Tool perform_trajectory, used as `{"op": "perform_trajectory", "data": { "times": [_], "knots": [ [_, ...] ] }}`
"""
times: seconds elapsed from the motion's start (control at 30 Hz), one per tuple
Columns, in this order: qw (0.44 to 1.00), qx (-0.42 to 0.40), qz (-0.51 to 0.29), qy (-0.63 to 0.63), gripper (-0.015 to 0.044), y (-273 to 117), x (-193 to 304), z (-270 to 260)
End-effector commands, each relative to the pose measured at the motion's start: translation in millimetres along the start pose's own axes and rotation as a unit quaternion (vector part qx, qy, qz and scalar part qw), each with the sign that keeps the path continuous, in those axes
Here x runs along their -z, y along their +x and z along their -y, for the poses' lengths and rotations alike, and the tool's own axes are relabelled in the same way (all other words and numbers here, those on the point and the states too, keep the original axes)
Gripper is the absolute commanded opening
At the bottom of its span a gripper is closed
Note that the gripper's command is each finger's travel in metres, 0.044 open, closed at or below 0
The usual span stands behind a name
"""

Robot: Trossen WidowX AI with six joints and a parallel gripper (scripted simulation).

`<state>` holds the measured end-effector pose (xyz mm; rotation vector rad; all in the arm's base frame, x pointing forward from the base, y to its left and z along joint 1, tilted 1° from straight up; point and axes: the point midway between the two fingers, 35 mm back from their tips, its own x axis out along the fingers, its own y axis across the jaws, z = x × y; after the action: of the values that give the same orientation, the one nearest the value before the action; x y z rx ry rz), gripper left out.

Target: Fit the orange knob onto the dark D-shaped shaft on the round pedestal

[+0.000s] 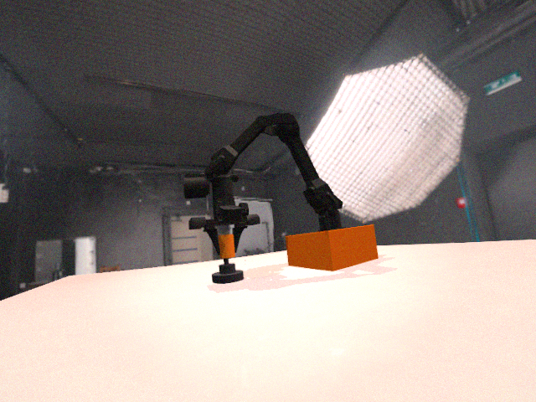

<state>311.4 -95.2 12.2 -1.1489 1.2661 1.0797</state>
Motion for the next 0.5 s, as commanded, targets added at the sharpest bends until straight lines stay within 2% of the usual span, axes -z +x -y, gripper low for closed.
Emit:
{"op": "perform_trajectory", "data": {
  "times": [0.0, 0.47],
  "knots": [
    [1.0, 0.002, 0.0, -0.003, 0.0, 0.2, 0.0, 0.9],
    [1.0, 0.002, 0.0, -0.003, 0.0, -3.9, 0.6, 4.0]
  ]
}}
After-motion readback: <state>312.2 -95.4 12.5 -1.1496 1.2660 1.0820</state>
